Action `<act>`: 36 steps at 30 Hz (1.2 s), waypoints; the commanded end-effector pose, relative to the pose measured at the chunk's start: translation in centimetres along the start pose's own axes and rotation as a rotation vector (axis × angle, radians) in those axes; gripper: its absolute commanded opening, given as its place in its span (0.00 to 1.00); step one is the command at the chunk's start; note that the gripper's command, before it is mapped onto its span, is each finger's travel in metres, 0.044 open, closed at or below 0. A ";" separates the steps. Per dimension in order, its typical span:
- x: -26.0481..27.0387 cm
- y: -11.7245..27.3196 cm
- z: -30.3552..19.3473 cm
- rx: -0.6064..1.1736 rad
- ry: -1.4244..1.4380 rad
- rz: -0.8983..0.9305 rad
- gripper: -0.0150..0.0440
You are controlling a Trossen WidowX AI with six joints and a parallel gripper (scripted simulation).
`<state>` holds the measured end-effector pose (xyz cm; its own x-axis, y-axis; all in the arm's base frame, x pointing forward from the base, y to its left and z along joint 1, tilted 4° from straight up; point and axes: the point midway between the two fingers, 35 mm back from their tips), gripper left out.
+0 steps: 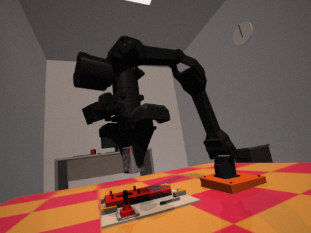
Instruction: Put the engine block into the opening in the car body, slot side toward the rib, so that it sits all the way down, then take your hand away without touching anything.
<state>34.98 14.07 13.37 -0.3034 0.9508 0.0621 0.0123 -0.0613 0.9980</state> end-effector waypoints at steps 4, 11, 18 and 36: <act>0.0 -0.1 0.0 -0.003 0.224 0.000 0.25; 0.0 -0.2 0.0 -0.003 0.466 0.000 0.25; 0.0 -0.8 0.0 -0.003 0.595 0.000 0.25; 0.0 -5.3 0.0 -0.003 0.657 0.000 0.25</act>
<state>34.91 14.34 8.66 -0.8190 0.5721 0.0436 0.0098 -0.0620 0.9980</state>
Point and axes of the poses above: the point midway between the two fingers, 35 mm back from their tips, its own y axis back along the fingers, its own x axis across the jaws, z = x × y, and after that the axes turned 5 degrees about -y, right-handed
